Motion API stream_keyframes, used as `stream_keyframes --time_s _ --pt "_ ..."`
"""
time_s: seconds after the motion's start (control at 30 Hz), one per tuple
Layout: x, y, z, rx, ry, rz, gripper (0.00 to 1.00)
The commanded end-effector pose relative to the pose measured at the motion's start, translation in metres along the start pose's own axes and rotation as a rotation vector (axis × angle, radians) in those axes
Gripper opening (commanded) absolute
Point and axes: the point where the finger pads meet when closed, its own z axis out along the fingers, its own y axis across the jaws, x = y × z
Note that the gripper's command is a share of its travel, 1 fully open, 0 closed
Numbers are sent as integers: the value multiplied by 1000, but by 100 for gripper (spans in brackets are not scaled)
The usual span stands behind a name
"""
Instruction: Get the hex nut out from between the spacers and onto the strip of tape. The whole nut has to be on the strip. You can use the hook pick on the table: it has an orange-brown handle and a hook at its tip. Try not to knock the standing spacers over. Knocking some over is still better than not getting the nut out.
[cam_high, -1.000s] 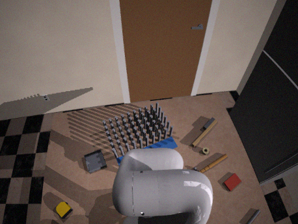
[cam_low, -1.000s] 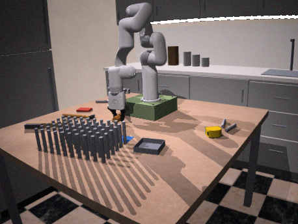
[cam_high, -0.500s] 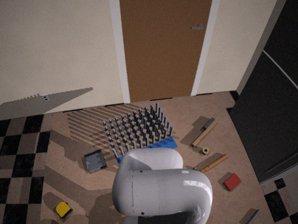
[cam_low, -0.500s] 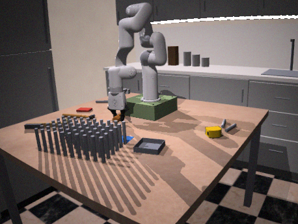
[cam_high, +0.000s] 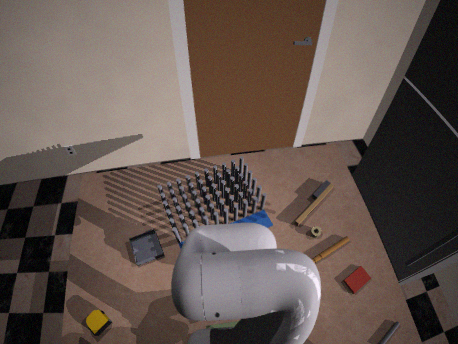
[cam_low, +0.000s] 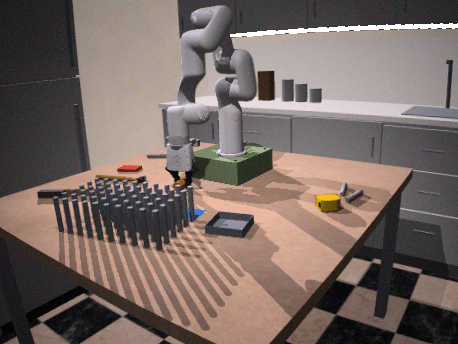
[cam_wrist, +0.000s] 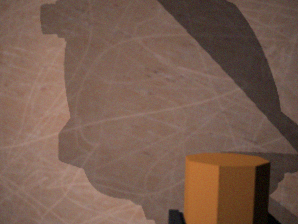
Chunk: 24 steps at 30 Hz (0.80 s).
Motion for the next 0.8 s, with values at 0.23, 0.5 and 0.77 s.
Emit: stream_keyframes --time_s 0.23,0.5,0.77 --pt "-1 0 5 -5 -8 0 0" --pt "-1 0 5 -5 -8 0 0" --pt "-1 0 5 -5 -8 0 0"
